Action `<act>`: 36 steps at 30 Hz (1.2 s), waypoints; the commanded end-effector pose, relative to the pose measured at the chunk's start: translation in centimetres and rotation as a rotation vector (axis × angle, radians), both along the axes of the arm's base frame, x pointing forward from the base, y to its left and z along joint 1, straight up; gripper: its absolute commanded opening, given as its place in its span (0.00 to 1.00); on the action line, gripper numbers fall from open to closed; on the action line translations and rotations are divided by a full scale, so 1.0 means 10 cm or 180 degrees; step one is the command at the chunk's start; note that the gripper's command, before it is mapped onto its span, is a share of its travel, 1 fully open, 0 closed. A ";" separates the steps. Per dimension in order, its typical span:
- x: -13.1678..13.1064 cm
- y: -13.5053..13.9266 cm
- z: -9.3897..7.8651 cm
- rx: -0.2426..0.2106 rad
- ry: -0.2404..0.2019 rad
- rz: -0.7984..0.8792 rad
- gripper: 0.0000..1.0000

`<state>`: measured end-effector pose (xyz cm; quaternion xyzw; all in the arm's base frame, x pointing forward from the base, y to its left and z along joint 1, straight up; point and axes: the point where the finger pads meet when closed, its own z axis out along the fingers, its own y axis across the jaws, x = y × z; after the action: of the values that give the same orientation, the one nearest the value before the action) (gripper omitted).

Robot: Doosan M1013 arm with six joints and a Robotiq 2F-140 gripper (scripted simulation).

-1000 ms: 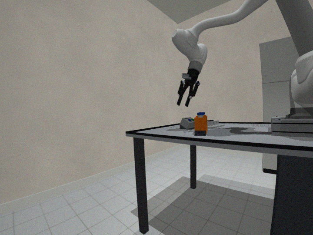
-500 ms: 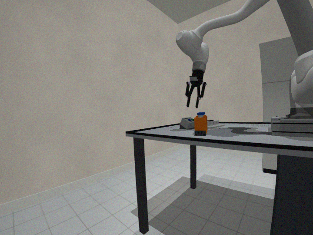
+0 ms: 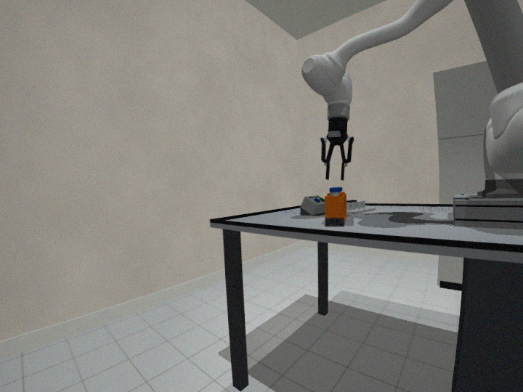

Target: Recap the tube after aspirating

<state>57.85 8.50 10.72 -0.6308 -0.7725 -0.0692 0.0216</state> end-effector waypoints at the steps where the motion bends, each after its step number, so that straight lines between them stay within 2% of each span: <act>1: -0.06 -0.14 0.01 -0.0096 0.0031 0.0056 0.41; 3: -0.06 -0.14 0.01 -0.0096 0.0031 0.0056 0.41; 5: -0.11 -0.22 0.01 -0.0220 0.0074 0.0131 0.41; 8: -0.17 -0.36 0.01 -0.0220 0.0074 0.0131 0.41; 13: -0.32 -0.69 0.03 -0.0435 0.0151 0.0251 0.41; 27: -0.32 -0.69 0.03 -0.0435 0.0151 0.0251 0.41; 31: -0.24 -0.37 0.03 -0.0405 0.0217 -0.0737 0.41; 35: -0.18 -0.15 0.03 -0.0380 0.0258 -0.1374 0.41; 36: -0.18 -0.15 0.03 -0.0380 0.0258 -0.1374 0.41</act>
<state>55.52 5.32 11.03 -0.7289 -0.6844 -0.0123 0.0112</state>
